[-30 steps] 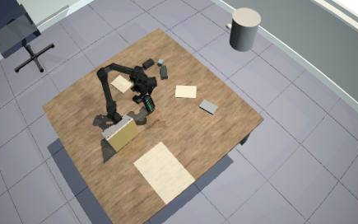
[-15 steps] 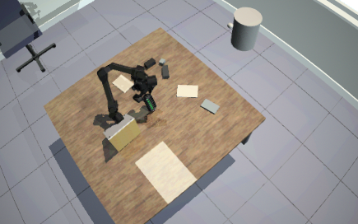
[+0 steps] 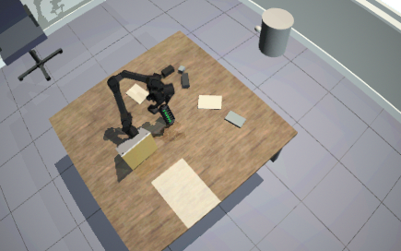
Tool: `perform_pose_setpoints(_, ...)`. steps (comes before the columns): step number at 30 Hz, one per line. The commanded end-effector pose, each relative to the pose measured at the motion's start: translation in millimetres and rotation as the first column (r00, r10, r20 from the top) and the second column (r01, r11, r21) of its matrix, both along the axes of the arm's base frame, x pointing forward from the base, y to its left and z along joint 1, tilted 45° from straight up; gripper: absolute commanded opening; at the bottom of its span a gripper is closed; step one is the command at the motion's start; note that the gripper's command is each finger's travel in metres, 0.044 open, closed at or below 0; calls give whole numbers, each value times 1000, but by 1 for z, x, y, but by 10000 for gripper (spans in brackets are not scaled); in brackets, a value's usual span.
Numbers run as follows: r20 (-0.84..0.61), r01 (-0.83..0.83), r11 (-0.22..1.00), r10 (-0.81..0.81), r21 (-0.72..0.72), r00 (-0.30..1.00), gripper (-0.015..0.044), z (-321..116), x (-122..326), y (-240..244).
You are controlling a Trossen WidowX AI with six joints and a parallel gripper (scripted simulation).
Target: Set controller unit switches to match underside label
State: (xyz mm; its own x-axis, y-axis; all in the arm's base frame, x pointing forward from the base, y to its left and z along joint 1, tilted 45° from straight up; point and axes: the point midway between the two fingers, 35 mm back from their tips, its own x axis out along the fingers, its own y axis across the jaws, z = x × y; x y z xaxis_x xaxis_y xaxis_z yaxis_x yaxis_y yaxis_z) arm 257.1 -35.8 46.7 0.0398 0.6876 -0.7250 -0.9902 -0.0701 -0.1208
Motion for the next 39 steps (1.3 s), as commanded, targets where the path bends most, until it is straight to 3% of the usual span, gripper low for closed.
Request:
perform_pose_setpoints(1,-10,0,1000,0,9,1000,338,-1,-3,6)
perform_pose_setpoints(39,-11,0,1000,0,11,1000,338,10,-6,35)
